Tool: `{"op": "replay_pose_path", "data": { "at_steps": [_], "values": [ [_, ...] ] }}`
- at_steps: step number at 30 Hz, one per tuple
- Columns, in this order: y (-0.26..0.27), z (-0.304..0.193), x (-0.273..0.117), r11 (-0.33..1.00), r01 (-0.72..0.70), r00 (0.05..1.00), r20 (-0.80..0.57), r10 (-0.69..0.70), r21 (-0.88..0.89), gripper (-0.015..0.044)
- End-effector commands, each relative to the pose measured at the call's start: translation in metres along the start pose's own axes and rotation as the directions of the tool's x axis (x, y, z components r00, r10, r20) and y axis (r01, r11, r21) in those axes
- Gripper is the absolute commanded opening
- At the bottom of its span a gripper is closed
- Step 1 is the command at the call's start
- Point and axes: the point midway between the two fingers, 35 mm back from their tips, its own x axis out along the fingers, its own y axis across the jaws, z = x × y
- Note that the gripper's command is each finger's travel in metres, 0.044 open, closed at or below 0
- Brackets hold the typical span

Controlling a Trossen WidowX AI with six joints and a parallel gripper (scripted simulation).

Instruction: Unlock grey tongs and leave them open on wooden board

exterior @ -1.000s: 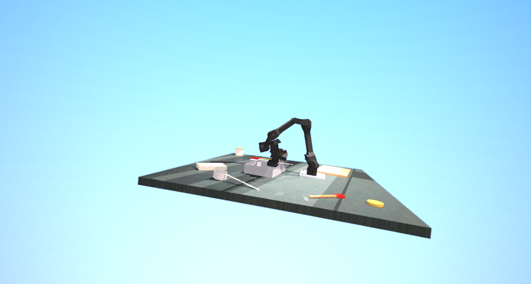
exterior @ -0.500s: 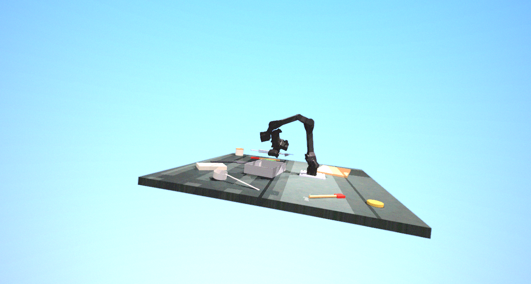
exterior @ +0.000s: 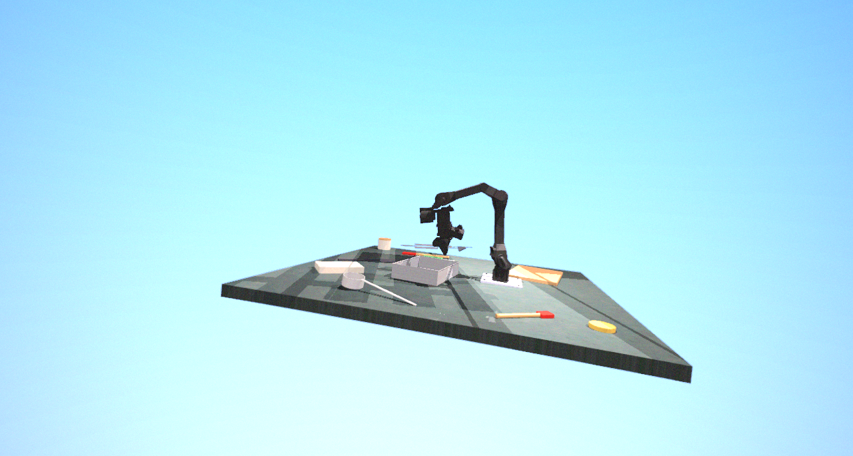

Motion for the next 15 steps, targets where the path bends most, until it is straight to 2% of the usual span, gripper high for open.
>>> {"op": "replay_pose_path", "data": {
  "at_steps": [1, 8, 15],
  "values": [
    [0.0014, -0.0005, -0.0035, 0.993, 0.104, 0.994, -0.029, -0.105, -0.051, -0.0150],
    [0.0014, -0.0036, -0.0061, 0.952, 0.261, 0.958, -0.077, -0.276, -0.163, -0.0150],
    [0.0014, -0.0040, -0.0066, 0.946, 0.274, 0.953, -0.083, -0.291, -0.175, -0.0150]
  ]
}}
